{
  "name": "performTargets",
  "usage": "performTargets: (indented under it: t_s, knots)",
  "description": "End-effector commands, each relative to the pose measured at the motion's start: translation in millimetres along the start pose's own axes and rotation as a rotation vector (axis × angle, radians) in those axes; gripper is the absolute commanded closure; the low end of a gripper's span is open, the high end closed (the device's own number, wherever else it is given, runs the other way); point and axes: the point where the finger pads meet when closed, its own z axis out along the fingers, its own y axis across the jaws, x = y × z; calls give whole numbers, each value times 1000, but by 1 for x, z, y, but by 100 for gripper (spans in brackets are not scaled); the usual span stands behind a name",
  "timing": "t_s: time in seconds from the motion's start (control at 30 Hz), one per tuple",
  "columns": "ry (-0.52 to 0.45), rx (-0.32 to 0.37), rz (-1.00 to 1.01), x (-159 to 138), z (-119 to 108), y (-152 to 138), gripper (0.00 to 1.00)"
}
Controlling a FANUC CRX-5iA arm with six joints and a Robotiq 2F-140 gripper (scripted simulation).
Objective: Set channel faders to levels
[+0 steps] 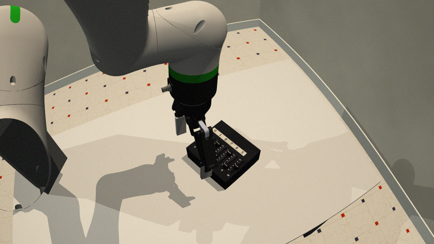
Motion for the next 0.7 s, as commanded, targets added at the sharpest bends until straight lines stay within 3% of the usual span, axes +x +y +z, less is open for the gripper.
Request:
performTargets:
  t_s: [0.0, 0.47, 0.6, 0.67]
  knots:
    - [0, 0, 0, 0, 0, 0, 0]
    - [2, 0, 1, 1, -1, 0, 0]
    - [64, 1, 51, 58, -34, -11, 0]
    - [64, 1, 51, 58, -34, -11, 0]
